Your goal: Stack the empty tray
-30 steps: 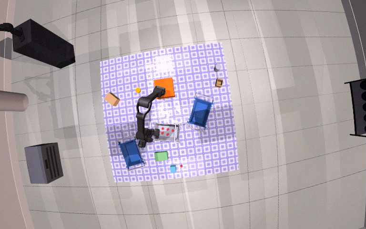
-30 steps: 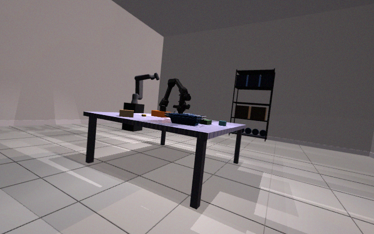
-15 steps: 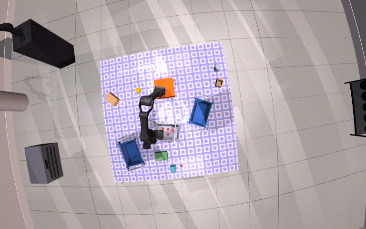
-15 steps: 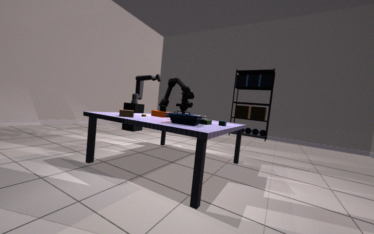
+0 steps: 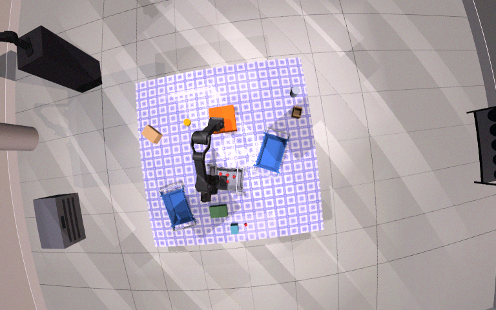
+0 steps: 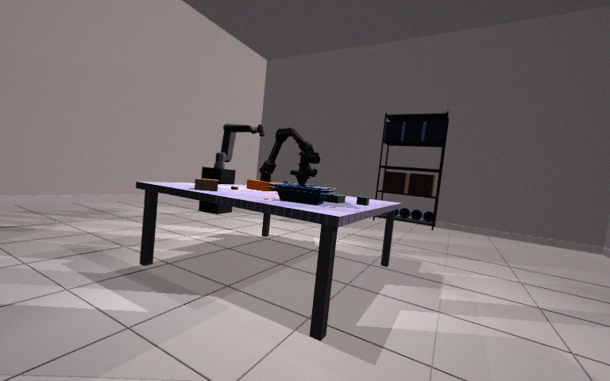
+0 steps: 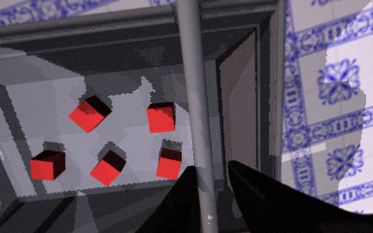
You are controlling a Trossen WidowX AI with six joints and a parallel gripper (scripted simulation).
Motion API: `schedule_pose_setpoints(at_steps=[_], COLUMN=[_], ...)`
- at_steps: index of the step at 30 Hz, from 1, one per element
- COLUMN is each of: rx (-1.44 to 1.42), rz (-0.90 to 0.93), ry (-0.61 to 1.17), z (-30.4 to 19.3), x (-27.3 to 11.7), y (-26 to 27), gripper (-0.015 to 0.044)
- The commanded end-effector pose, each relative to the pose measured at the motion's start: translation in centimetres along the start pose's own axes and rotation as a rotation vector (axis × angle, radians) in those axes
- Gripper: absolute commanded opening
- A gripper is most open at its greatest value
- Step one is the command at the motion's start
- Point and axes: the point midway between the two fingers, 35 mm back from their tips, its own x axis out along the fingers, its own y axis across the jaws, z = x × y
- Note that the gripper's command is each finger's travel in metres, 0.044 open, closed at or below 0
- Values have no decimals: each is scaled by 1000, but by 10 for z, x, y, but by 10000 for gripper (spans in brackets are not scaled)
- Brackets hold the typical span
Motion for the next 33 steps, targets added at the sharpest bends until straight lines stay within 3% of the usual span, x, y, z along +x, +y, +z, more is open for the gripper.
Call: schedule_pose_setpoints(at_steps=[1,26,29,33], rx=[5,8,8,8], rz=[-8,-4,-4,-4], ry=[-24,-17,-17,-17], z=[4,3,3,3], x=[-28,-26,-26,-26], y=[-3,-3,-3,-3], gripper=[88,88,9,0])
